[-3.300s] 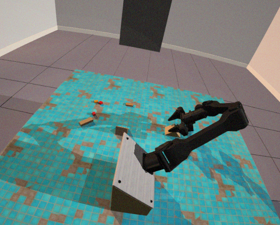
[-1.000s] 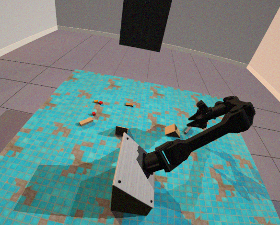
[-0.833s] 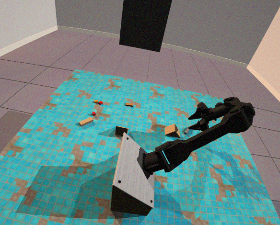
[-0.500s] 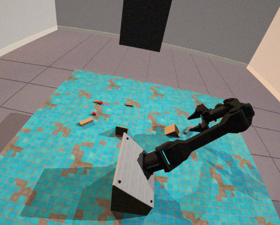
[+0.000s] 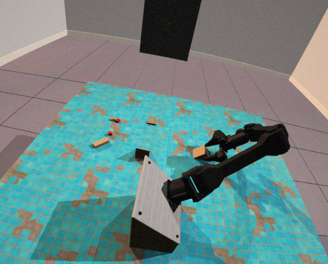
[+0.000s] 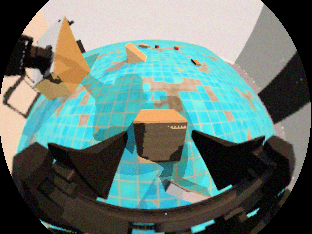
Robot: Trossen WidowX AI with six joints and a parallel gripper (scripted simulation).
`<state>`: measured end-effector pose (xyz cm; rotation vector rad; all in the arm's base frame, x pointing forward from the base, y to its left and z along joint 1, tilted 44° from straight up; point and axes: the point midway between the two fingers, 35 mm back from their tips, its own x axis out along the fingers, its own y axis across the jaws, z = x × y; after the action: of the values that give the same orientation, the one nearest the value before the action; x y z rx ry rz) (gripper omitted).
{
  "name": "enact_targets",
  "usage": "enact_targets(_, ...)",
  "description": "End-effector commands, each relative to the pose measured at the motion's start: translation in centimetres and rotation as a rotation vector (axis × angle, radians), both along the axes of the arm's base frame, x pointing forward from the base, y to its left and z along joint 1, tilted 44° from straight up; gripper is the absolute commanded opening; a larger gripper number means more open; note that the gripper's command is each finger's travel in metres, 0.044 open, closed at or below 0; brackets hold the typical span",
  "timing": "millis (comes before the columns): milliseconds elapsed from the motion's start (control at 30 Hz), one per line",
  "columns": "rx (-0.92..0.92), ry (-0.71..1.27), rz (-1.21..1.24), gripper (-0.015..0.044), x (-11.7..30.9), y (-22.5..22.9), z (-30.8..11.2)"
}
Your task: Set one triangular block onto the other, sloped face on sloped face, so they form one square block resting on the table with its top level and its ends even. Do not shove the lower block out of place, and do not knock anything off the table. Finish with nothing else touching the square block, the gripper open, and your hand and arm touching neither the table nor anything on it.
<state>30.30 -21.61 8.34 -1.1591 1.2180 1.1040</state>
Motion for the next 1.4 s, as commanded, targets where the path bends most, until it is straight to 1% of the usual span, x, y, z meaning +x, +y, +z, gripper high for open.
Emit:
enact_targets(0,-0.003,0.005,0.005,0.0440,-0.1,0.0,-1.6)
enact_targets(367,-0.003,0.004,0.005,0.0440,0.0,0.1,-1.6)
enact_targets(567,0.001,0.002,0.003,0.0282,0.0,0.1,-1.5)
enact_targets(800,0.001,0.002,0.003,0.0236,0.0,0.1,-1.5)
enact_targets(933,0.001,0.002,0.003,0.0131,0.0,0.2,-1.5)
enact_targets(1100,0.002,0.002,0.003,0.0000,0.3,1.5,0.0)
enact_targets(1367,0.004,0.001,0.003,0.0000,0.5,4.3,2.7)
